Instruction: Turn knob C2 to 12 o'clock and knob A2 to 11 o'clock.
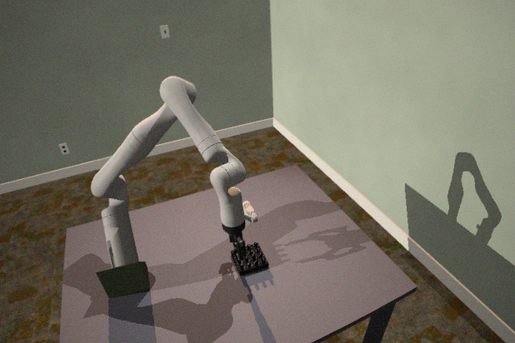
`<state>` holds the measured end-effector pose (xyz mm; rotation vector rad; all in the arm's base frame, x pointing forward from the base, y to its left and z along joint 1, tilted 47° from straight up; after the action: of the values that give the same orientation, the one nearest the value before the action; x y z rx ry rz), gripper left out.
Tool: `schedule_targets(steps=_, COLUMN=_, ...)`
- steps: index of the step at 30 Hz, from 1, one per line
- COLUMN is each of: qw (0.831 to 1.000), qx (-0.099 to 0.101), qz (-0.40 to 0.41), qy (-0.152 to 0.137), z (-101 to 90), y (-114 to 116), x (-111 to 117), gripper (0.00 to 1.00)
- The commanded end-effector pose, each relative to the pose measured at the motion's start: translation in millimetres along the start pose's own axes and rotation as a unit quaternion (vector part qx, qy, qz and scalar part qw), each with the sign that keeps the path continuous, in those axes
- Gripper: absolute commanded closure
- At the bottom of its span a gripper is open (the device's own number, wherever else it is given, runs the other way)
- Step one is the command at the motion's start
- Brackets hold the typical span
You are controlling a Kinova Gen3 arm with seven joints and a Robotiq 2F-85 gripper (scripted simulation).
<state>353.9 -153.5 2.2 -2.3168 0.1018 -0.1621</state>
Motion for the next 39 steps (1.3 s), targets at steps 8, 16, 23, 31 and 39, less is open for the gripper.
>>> schedule_targets(steps=8, qw=1.000, qx=0.000, qz=0.002, qy=0.001, z=-1.9, y=-1, x=-16, gripper=0.00)
schedule_targets(steps=16, qw=1.000, qx=0.000, qz=0.002, qy=0.001, z=-2.1, y=-3, x=-31, gripper=0.00)
schedule_targets(steps=23, qw=1.000, qx=0.000, qz=0.002, qy=0.001, z=-2.2, y=-3, x=-37, gripper=0.00)
schedule_targets(steps=31, qw=1.000, qx=0.000, qz=0.002, qy=0.001, z=-2.2, y=-3, x=-39, gripper=0.00)
schedule_targets(steps=39, qw=1.000, qx=0.000, qz=0.002, qy=0.001, z=-2.2, y=-3, x=-39, gripper=0.00)
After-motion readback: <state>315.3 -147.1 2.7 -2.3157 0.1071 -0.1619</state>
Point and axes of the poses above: the point where the finger pads meet when closed, its own z axis out along the fingers, its own y axis across the jaws, x = y × z, the point moved 7 cm from there along -z, back along the fingers, and after that the axes turned 5 degrees about -z, right-handed, at the moved point
